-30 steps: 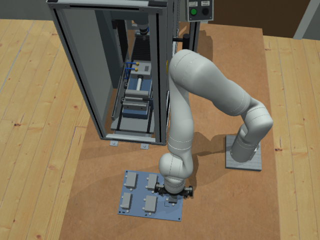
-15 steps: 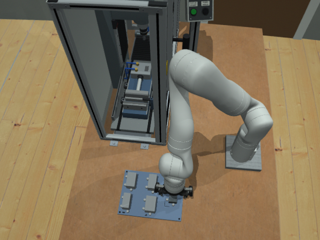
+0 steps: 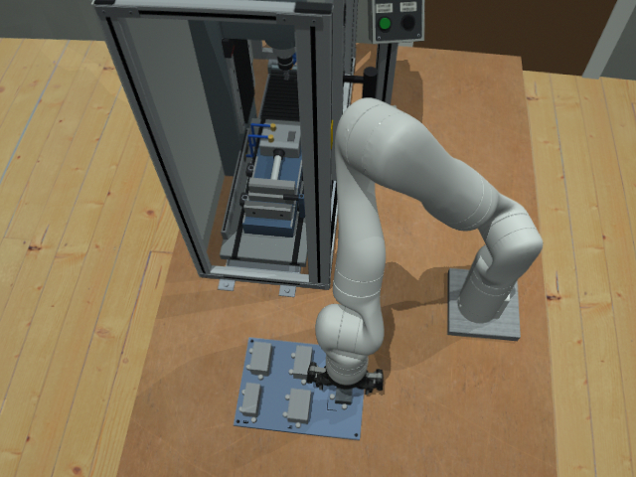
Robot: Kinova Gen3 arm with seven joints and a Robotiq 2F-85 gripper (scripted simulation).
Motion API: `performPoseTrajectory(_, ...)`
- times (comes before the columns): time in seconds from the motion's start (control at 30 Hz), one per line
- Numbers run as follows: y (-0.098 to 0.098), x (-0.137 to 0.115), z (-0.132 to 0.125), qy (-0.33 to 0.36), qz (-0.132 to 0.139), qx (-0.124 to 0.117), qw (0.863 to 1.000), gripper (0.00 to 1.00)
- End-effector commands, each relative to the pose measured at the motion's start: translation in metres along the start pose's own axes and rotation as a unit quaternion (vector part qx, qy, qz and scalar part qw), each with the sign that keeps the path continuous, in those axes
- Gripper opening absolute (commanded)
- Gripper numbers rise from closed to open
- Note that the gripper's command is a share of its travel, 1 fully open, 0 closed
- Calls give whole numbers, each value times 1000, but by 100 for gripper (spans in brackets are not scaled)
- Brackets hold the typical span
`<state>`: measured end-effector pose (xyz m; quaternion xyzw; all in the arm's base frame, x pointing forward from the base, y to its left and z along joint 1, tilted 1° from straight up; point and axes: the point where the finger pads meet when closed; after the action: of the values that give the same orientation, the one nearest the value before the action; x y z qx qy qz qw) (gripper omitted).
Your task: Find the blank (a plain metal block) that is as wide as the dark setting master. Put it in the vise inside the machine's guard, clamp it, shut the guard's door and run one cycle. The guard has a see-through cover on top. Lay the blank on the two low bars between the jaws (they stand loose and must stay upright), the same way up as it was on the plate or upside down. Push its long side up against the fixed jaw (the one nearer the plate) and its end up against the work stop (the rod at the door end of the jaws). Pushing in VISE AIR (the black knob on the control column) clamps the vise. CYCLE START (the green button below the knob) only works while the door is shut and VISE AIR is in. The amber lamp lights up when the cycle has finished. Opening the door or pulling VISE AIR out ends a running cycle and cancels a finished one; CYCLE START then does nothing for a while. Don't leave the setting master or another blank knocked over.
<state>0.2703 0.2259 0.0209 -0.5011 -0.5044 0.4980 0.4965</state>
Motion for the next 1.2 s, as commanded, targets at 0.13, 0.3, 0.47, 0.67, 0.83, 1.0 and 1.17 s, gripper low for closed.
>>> performPoseTrajectory(0.13, -30, 0, 0, 0, 0, -1, 1000, 100)
performPoseTrajectory(0.3, -50, 0, 0, 0, 0, -1, 1000, 100)
performPoseTrajectory(0.47, -50, 0, 0, 0, 0, -1, 1000, 100)
performPoseTrajectory(0.67, -64, 0, 0, 0, 0, -1, 1000, 100)
performPoseTrajectory(0.83, -85, 0, 0, 0, 0, -1, 1000, 100)
performPoseTrajectory(1.0, -85, 0, 0, 0, 0, -1, 1000, 100)
performPoseTrajectory(1.17, -85, 0, 0, 0, 0, -1, 1000, 100)
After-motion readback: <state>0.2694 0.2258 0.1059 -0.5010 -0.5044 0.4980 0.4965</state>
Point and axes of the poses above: the point where the finger pads meet when closed, its own y axis out along the fingers, its own z axis across the jaws, x = y × z, and after that the axes turned 1 degree about y, right-handed
